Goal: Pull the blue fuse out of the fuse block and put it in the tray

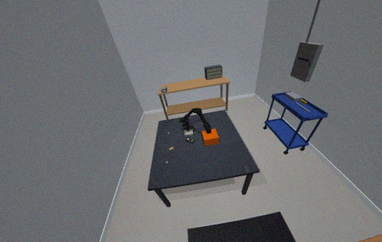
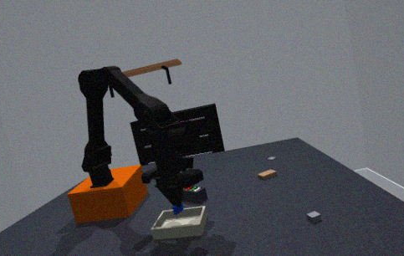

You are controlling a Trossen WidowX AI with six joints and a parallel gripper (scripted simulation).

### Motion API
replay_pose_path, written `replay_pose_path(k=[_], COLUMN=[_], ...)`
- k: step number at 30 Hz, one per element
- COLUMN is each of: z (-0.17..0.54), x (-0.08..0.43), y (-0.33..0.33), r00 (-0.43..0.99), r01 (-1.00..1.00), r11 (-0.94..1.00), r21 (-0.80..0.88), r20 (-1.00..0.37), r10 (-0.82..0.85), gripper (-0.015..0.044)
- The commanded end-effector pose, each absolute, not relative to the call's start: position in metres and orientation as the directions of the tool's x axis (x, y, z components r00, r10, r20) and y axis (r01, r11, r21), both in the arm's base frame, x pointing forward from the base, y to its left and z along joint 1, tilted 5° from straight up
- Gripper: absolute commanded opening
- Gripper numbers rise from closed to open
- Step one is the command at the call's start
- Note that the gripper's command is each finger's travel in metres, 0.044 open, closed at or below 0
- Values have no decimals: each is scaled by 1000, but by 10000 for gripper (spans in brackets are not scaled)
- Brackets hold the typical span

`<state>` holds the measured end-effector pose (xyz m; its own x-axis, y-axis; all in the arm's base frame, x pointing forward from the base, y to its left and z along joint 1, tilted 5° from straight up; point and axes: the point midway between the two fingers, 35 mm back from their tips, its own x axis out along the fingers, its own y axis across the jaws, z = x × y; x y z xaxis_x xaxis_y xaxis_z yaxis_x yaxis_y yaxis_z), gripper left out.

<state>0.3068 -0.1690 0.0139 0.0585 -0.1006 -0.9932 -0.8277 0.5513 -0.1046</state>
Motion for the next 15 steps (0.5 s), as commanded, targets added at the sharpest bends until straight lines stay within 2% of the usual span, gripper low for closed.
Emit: replay_pose_path(k=[1, 6, 15], z=[6, 6, 9], x=[304, 304, 306], y=[-167, -167, -169], r00=[50, 50, 54], r01=[-832, -832, -828], r11=[546, 546, 552], r21=[-92, -92, -99], r20=[-995, -995, -994], r10=[-92, -92, -98], gripper=[0, 0, 236])
